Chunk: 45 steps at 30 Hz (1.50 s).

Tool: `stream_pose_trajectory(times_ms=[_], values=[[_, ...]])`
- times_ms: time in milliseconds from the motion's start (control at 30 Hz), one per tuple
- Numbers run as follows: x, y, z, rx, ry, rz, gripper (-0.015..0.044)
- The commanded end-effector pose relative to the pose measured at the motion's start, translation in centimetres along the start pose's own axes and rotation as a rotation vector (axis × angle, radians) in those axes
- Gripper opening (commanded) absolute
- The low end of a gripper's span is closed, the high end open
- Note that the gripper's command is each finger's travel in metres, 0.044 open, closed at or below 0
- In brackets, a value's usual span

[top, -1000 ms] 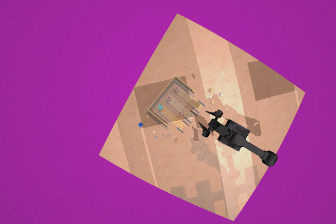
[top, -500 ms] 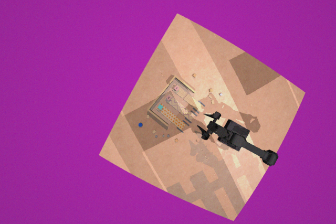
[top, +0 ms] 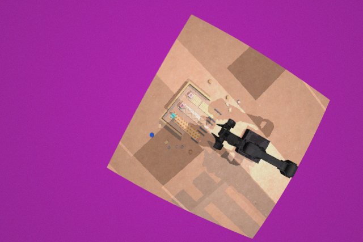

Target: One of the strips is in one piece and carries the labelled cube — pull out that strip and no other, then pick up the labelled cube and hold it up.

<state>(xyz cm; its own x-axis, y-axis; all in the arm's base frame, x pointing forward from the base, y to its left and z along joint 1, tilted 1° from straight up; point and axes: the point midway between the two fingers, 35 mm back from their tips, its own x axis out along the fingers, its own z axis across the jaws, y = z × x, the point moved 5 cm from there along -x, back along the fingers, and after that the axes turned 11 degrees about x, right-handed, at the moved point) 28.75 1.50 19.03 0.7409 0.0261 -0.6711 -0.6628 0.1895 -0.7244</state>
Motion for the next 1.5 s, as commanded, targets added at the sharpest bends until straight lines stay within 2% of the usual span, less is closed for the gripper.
stream_pose_trajectory(times_ms=[0,200,233,400,467,1467], values=[[2.6,-0.6,0.6,0.042,0.039,0.192,0.0164],[6.8,-0.7,1.2,0.097,0.120,0.466,0.0006],[7.5,-0.6,1.3,0.105,0.136,0.511,0.0000],[10.9,0.3,1.7,0.143,0.223,0.725,0.0000],[11.4,0.5,1.7,0.148,0.235,0.753,0.0000],[14.3,2.9,0.9,0.148,0.236,0.753,0.0000]])
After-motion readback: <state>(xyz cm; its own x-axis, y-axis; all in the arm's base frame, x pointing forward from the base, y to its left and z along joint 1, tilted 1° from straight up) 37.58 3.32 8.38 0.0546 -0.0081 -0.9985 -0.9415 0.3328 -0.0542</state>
